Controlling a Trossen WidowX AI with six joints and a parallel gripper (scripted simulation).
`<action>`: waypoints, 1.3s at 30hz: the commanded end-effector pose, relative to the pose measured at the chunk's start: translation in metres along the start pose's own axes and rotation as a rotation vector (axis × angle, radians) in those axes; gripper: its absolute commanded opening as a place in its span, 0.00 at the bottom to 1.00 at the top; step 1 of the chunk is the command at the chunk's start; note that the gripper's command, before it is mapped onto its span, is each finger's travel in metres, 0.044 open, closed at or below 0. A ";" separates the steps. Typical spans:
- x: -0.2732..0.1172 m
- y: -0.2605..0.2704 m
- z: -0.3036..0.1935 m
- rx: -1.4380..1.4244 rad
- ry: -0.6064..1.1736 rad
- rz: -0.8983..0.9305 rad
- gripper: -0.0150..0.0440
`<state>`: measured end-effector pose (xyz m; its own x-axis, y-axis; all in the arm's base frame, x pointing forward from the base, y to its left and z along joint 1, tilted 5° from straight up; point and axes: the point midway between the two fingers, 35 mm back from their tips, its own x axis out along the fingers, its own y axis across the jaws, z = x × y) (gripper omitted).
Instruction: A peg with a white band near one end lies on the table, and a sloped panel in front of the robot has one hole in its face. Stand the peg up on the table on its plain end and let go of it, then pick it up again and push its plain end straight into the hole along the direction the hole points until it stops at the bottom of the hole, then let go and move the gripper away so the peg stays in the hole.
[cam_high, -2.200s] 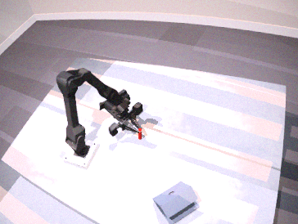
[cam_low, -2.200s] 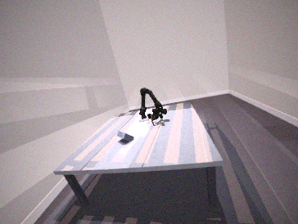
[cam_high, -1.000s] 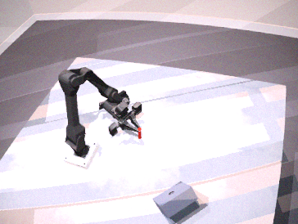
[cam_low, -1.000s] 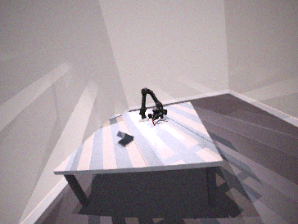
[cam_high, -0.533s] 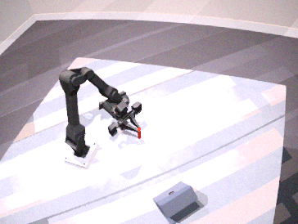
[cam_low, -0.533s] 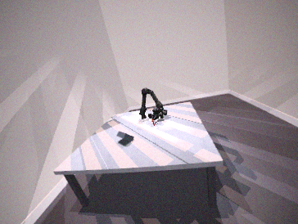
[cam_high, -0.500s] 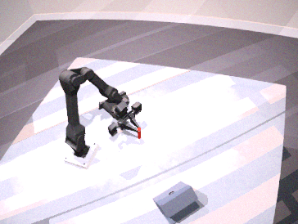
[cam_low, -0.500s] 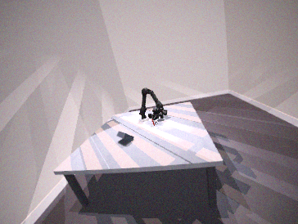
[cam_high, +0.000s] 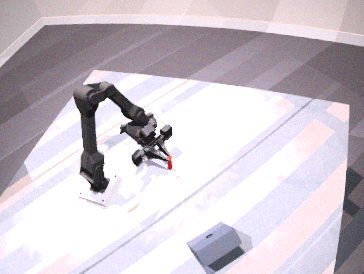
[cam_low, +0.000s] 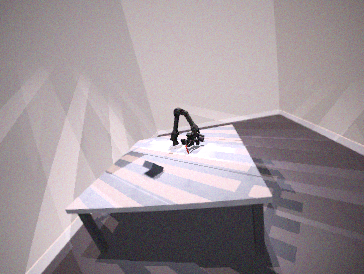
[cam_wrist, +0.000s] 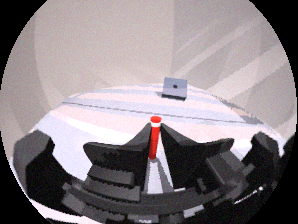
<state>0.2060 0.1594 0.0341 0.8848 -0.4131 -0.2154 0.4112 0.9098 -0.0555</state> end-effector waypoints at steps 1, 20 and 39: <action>-0.001 0.000 -0.002 0.000 0.001 0.000 0.34; -0.003 0.000 -0.003 0.006 -0.015 0.001 0.34; -0.006 0.000 -0.005 0.010 -0.030 0.004 0.34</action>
<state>0.2010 0.1609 0.0330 0.8927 -0.4108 -0.1853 0.4099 0.9110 -0.0452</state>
